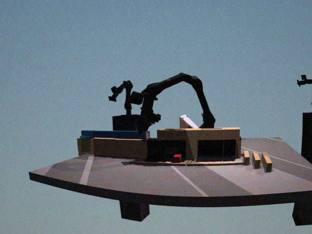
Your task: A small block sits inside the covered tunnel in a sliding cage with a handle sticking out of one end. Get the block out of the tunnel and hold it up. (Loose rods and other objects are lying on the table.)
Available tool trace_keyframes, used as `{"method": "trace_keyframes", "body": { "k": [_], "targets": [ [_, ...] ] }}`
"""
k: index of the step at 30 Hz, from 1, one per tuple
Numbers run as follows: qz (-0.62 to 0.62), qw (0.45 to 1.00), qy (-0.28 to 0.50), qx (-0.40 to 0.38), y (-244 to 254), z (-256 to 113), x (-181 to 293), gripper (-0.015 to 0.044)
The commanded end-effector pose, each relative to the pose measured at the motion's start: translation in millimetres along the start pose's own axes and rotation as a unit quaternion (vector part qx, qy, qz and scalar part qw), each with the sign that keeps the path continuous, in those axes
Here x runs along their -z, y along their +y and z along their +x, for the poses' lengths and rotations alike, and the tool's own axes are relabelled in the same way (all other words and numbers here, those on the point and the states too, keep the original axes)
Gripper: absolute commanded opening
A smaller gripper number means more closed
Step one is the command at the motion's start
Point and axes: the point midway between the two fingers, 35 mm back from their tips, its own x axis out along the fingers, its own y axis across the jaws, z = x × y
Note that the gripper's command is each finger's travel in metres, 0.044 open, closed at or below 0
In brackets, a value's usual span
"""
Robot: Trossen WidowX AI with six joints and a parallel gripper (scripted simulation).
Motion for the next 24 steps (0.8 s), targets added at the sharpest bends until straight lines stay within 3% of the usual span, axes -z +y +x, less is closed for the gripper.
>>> {"method": "trace_keyframes", "body": {
  "k": [1,3,10,24],
  "targets": [
    [-0.001,1.0,0.005,0.004,-3.6,-18.2,5.9,0.0394],
    [0.0,1.0,0.005,0.005,-4.8,-27.0,7.7,0.044],
    [0.0,1.0,0.004,0.006,-5.4,-25.9,-7.9,0.044],
    [-0.002,1.0,0.006,0.006,-5.1,-25.6,-3.2,0.0072]
  ]
}}
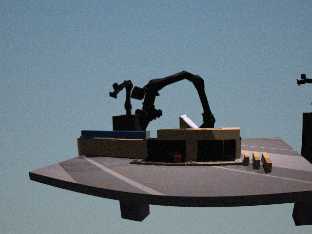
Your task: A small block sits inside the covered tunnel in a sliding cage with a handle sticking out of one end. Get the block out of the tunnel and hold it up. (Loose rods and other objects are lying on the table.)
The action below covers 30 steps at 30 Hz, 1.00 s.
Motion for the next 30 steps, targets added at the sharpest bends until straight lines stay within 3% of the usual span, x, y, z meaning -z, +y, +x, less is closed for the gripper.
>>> {"method": "trace_keyframes", "body": {
  "k": [1,3,14,22,30],
  "targets": [
    [0.0,1.0,0.0,0.0,-0.1,-0.2,0.2,0.0046],
    [0.0,1.0,0.0,0.0,-0.1,-0.2,0.2,0.0],
    [0.0,1.0,0.0,0.0,0.0,1.7,2.5,0.0],
    [0.0,1.0,0.0,0.0,-0.4,-1.6,1.0,0.021],
    [0.002,1.0,-0.001,0.0,-5.9,-31.4,7.5,0.042]
  ]
}}
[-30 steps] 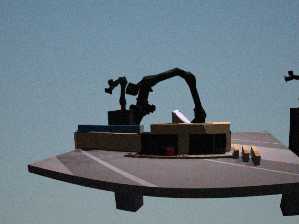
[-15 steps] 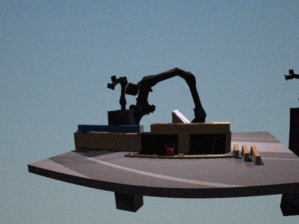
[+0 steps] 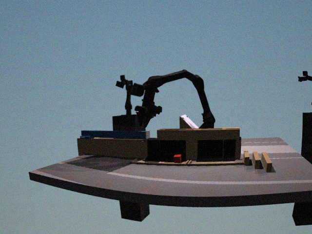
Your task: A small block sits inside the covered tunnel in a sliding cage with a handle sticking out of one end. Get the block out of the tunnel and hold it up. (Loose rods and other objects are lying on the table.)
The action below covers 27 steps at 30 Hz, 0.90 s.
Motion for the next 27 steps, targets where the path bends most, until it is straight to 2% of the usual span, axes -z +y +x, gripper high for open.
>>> {"method": "trace_keyframes", "body": {
  "k": [1,2,7,11,27],
  "targets": [
    [-0.001,1.0,0.003,0.0,-2.2,-17.3,4.6,0.044],
    [-0.001,1.0,0.003,0.0,-2.5,-19.6,4.9,0.044],
    [-0.001,1.0,0.002,0.001,3.4,15.7,-7.1,0.044],
    [-0.001,1.0,0.002,0.001,3.8,17.4,-7.7,0.044],
    [-0.003,1.0,-0.001,-0.004,4.1,15.6,-7.5,0.002]
  ]
}}
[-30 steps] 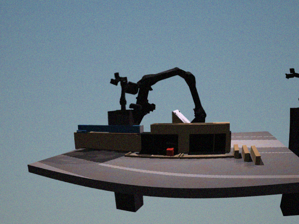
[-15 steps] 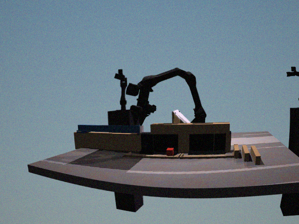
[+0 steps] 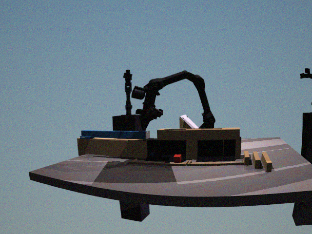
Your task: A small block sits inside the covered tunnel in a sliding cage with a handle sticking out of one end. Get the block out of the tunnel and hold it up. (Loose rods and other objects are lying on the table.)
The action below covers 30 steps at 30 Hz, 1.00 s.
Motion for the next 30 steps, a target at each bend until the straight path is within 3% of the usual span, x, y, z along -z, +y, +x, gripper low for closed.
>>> {"method": "trace_keyframes", "body": {
  "k": [1,12,20,28,30],
  "targets": [
    [0.0,1.0,-0.001,-0.001,0.2,0.0,-0.3,0.0],
    [0.0,1.0,-0.001,-0.001,0.3,1.9,2.0,0.0],
    [0.0,1.0,0.0,0.0,-0.3,-1.5,0.8,0.021],
    [0.002,1.0,0.002,0.003,-5.3,-31.3,7.0,0.042],
    [0.002,1.0,0.002,0.003,-6.0,-37.4,7.9,0.044]
  ]
}}
